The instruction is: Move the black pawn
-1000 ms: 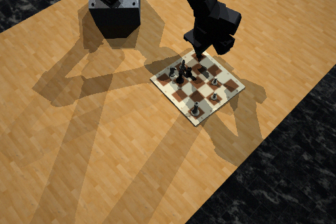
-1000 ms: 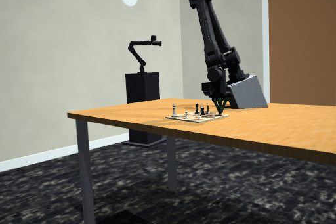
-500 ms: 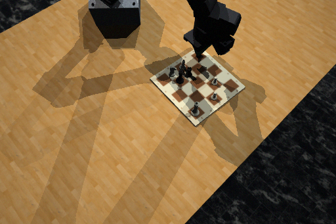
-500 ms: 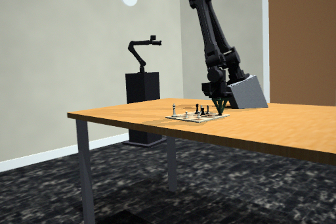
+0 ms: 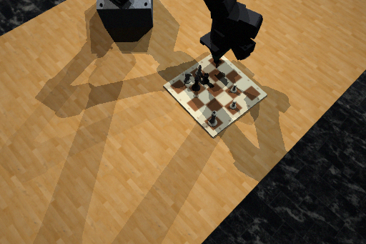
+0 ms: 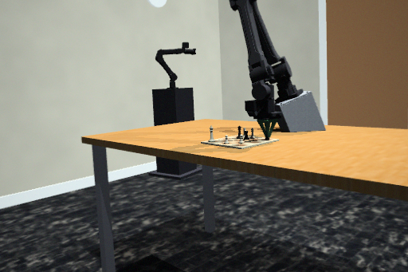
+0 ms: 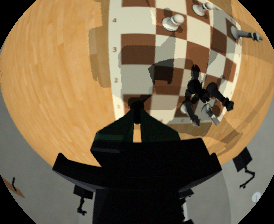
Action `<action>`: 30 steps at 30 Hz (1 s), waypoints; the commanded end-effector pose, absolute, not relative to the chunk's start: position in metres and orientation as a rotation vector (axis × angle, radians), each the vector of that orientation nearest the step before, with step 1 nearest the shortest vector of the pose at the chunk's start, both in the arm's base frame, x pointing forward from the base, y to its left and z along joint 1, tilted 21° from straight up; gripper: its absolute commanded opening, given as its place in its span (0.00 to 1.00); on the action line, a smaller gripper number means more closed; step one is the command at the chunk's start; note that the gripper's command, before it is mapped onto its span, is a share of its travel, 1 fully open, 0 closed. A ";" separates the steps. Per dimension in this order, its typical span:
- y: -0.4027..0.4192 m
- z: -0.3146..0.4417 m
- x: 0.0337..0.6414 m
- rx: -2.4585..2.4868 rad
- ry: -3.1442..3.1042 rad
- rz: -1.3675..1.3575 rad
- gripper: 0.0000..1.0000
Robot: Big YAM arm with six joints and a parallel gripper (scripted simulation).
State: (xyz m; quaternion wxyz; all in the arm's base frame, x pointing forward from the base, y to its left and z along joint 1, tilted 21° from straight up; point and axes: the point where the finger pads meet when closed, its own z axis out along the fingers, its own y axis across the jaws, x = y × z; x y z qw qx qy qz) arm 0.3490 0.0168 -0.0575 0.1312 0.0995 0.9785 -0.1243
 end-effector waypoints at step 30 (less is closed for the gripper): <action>0.015 -0.054 0.356 0.298 2.823 -0.348 0.27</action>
